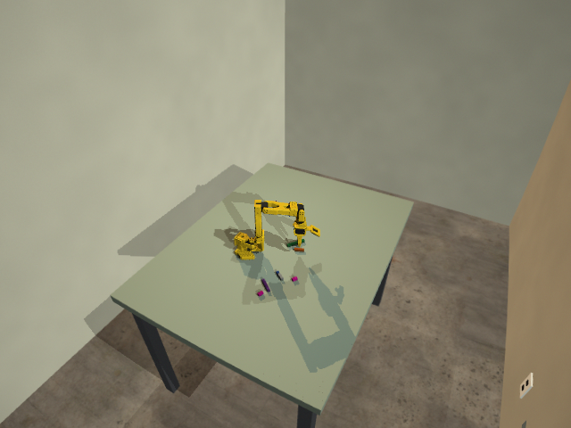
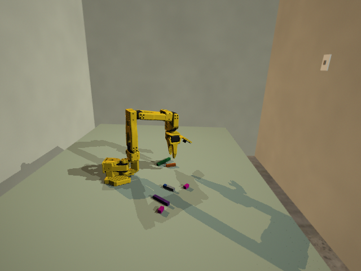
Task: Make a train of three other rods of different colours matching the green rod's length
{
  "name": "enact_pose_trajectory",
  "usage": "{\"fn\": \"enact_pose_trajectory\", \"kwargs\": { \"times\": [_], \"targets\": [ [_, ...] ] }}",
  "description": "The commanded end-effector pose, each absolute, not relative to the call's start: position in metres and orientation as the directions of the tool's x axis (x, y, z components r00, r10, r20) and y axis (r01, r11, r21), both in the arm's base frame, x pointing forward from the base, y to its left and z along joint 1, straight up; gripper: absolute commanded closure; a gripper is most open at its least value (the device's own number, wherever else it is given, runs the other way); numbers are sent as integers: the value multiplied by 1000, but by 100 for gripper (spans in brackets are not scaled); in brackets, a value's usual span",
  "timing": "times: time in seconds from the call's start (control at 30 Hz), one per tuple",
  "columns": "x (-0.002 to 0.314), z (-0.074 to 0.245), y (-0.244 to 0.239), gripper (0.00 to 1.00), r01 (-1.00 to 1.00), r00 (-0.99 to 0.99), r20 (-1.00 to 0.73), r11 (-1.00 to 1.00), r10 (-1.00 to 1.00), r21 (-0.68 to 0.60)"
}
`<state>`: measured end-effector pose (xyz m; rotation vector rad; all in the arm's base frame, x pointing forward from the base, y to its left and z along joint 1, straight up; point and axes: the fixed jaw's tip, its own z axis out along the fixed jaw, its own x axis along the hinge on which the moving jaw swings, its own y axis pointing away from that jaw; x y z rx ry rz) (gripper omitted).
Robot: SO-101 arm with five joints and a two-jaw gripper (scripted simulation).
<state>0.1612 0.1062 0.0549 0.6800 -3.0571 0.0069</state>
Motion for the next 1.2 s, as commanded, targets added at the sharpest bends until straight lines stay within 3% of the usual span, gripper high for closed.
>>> {"fn": "enact_pose_trajectory", "kwargs": {
  "times": [0.0,1.17],
  "targets": [
    [166,67,114,81,-391,-919,-60,920,-390,10],
    [165,69,118,81,-338,-940,-65,941,-336,16]
  ]
}}
